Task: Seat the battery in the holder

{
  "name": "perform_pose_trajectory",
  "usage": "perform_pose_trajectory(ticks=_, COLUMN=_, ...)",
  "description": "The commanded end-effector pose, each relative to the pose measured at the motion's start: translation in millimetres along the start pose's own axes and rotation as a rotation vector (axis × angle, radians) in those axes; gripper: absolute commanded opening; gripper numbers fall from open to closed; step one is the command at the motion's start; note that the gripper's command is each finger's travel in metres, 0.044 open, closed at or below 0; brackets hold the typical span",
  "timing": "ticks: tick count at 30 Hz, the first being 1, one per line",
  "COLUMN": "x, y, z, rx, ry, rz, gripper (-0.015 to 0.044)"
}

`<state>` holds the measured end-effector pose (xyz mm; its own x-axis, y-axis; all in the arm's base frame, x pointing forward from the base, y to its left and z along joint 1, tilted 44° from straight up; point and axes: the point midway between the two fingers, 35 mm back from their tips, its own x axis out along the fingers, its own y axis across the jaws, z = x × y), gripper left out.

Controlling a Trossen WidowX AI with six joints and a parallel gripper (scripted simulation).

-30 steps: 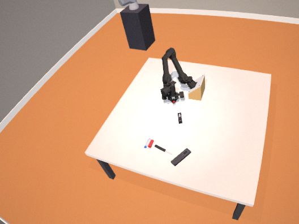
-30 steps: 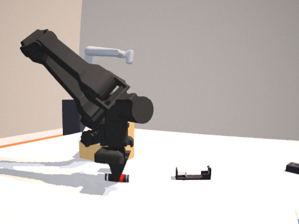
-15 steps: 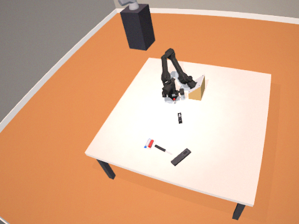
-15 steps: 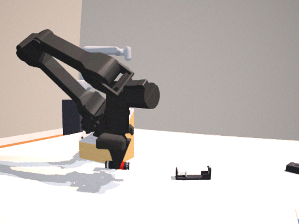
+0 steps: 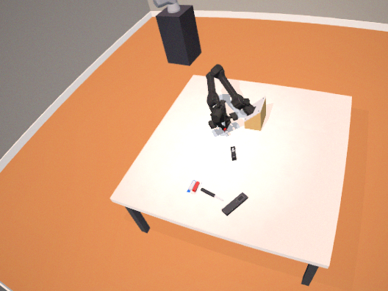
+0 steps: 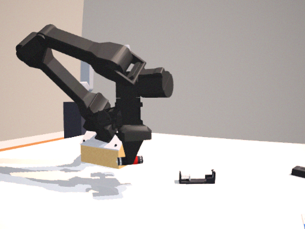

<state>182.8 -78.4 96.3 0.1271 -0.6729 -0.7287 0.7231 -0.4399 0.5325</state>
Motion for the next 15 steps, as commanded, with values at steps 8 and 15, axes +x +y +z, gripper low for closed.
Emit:
perform_pose_trajectory(ticks=8, x=-8.4, y=16.0, z=-35.2, rx=-0.601, ry=0.009, rz=-0.006, gripper=0.0063)
perform_pose_trajectory(ticks=15, x=-12.0, y=23.0, z=-58.3, rx=-1.003, ry=0.011, rz=-0.007, gripper=0.0063)
